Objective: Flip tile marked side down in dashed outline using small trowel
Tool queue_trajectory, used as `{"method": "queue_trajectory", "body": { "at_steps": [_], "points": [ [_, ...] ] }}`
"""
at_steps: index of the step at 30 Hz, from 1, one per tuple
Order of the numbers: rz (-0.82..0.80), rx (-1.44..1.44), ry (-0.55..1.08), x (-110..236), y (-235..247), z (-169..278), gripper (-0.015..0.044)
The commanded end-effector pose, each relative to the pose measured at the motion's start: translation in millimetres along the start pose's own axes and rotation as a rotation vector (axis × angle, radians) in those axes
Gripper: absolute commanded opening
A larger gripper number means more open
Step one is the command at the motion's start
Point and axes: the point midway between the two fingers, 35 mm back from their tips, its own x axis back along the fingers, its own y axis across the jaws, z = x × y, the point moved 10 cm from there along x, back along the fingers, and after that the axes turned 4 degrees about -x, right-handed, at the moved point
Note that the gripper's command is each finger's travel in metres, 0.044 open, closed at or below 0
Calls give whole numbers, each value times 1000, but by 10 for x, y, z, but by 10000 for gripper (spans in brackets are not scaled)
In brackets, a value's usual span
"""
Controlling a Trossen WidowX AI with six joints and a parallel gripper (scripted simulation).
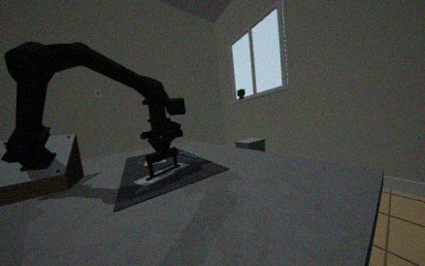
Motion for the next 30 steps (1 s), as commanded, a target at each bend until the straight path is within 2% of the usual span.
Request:
{"method": "queue_trajectory", "body": {
  "at_steps": [1, 6, 30],
  "points": [
    [5, 2, 2, -5, -2, -1, 130],
    [5, -43, 2, -5, -2, -1, 130],
    [5, -763, 0, -6, -3, -1, 130]
  ]
}}
